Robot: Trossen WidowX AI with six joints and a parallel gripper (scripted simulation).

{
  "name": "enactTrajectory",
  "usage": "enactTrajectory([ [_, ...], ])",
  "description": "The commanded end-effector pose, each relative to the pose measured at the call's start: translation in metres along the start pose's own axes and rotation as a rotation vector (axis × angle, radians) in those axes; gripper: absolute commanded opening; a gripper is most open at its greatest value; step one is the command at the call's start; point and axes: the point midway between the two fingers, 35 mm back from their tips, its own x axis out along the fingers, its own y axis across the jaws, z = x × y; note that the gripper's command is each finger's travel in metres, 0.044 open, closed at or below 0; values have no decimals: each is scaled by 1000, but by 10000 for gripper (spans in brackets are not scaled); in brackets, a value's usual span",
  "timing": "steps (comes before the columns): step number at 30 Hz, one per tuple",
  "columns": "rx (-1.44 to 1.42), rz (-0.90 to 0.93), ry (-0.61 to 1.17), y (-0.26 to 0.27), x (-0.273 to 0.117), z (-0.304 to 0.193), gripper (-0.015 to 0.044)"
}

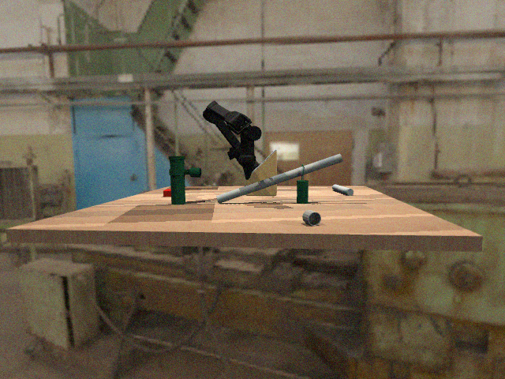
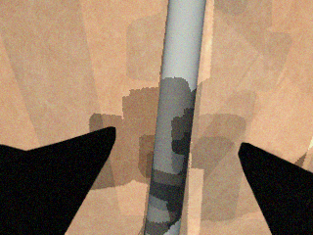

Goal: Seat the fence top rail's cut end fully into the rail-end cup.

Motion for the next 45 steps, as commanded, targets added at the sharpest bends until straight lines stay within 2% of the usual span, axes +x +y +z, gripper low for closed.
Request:
enactTrajectory([
  [1, -6, 5, -6, 0, 10, 0, 440],
  [44, -6, 5, -10, 0, 74, 1, 440],
  [45, -6, 5, -10, 0, 74, 1, 414],
])
